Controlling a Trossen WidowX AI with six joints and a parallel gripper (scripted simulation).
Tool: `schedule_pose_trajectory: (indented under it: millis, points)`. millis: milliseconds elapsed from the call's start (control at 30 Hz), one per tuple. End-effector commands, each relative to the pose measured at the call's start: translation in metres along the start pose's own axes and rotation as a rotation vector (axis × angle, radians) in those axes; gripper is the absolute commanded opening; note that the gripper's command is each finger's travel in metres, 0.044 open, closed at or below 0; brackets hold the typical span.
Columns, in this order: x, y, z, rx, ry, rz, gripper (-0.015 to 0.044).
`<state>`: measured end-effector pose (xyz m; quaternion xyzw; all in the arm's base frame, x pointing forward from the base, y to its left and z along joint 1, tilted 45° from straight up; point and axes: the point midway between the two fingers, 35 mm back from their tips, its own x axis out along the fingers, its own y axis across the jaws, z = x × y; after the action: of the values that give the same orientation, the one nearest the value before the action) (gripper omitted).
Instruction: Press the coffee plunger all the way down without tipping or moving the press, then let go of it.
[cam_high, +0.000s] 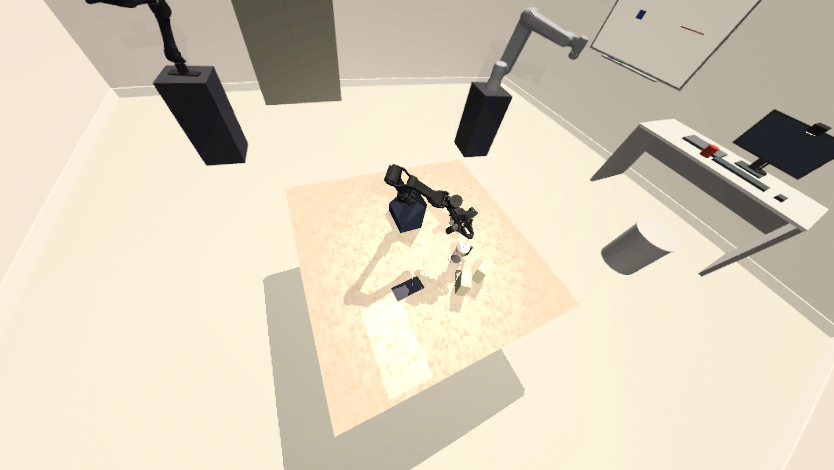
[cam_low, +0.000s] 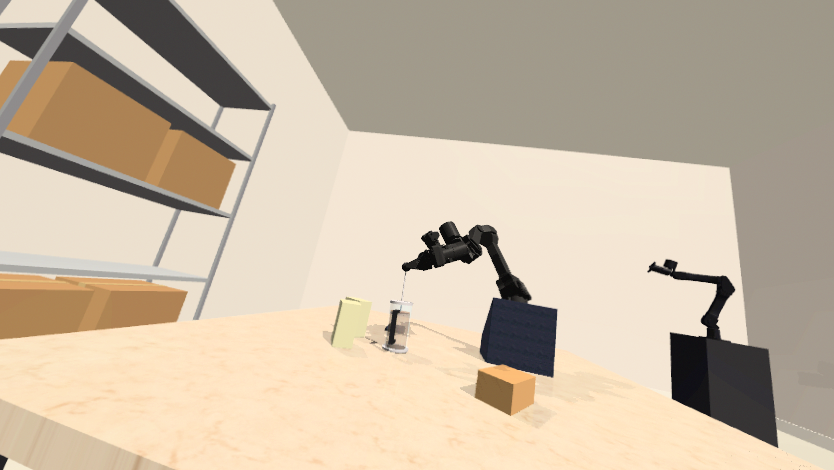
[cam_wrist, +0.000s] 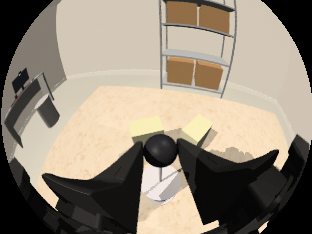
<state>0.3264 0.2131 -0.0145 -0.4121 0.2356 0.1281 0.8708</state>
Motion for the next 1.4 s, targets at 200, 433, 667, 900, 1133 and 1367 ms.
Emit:
schedule_pose_trajectory:
  millis: [200, 433, 667, 900, 1133, 1367]
  points:
    - [0.013, 0.001, -0.032, -0.019, 0.051, 0.003, 0.0115]
    - [0.020, 0.001, -0.042, -0.019, 0.051, 0.003, 0.0115]
    - [0.027, 0.000, -0.051, -0.020, 0.050, 0.002, 0.0115]
    - [0.036, 0.000, -0.058, -0.021, 0.049, 0.000, 0.0115]
    - [0.045, 0.000, -0.063, -0.022, 0.048, -0.001, 0.0115]
    - [0.050, 0.001, -0.060, -0.022, 0.048, -0.002, 0.0115]
